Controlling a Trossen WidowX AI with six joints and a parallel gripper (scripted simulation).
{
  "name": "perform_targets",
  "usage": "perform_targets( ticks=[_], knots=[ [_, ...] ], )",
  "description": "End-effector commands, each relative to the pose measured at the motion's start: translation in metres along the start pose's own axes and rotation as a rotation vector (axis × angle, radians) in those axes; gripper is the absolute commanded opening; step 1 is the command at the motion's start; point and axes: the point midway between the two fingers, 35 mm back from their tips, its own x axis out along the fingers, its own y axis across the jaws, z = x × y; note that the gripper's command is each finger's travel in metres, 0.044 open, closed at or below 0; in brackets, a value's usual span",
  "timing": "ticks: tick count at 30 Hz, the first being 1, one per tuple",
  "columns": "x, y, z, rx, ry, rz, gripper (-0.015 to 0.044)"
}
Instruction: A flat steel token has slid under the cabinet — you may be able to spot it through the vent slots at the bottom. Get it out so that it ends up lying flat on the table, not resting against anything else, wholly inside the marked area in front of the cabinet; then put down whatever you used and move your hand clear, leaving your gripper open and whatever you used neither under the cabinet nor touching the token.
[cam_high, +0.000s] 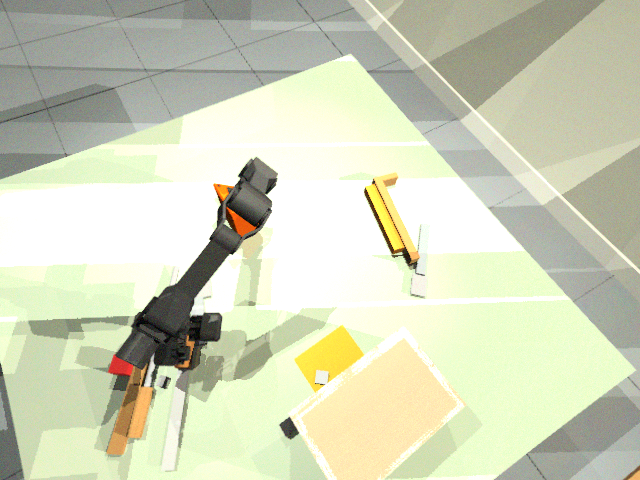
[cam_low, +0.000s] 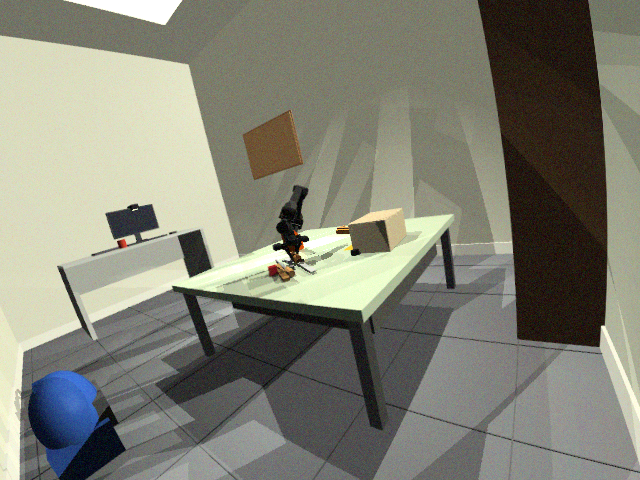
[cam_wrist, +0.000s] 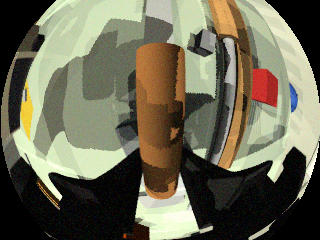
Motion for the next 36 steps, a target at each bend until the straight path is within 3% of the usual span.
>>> perform_targets(
  ticks=[1, 36],
  knots=[
    [-0.0028, -0.0013, 0.0028, -0.037, -0.012, -0.002, 0.0],
    [-0.0028, -0.0012, 0.0028, -0.313, -0.011, -0.004, 0.0]
  ],
)
